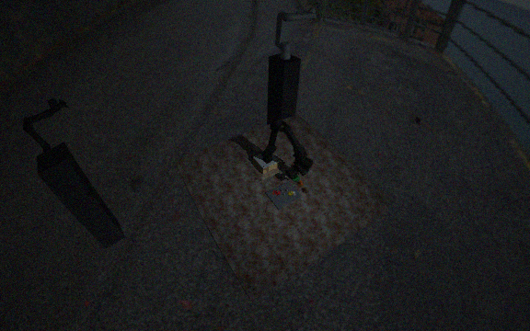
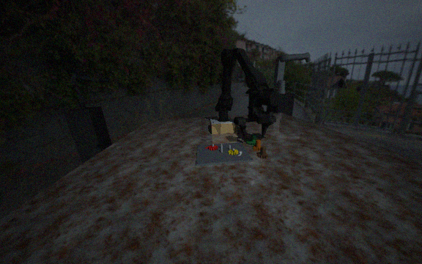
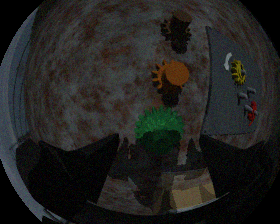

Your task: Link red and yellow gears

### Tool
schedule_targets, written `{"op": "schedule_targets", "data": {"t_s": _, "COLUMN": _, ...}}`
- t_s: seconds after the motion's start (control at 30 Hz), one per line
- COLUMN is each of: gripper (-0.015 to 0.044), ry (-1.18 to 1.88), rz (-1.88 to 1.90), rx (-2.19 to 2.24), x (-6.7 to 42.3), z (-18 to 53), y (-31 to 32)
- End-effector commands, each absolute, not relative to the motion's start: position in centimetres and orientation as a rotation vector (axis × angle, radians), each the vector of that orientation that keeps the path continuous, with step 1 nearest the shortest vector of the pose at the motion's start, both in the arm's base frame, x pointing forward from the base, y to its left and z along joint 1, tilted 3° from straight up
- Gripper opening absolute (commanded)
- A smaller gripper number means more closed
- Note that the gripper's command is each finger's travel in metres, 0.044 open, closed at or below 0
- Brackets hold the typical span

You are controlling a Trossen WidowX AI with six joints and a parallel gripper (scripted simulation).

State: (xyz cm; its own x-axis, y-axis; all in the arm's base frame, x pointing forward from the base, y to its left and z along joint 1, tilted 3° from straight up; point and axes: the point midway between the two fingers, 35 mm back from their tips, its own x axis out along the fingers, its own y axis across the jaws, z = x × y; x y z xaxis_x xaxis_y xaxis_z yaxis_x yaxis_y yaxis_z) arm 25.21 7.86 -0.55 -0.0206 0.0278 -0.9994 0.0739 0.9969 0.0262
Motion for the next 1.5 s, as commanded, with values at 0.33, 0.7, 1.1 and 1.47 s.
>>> {"op": "schedule_targets", "data": {"t_s": 0.33, "gripper": 0.0282, "ry": 1.603, "rz": -0.038, "rx": 0.083, "x": 24.9, "z": -0.9, "y": 7.9}}
{"op": "schedule_targets", "data": {"t_s": 0.7, "gripper": 0.0053, "ry": 1.603, "rz": -0.038, "rx": 0.083, "x": 24.9, "z": -0.9, "y": 7.9}}
{"op": "schedule_targets", "data": {"t_s": 1.1, "gripper": 0.0000, "ry": 1.603, "rz": -0.038, "rx": 0.083, "x": 25.3, "z": 0.3, "y": 8.0}}
{"op": "schedule_targets", "data": {"t_s": 1.47, "gripper": 0.0000, "ry": 1.601, "rz": -0.038, "rx": 0.081, "x": 25.9, "z": 2.9, "y": 8.2}}
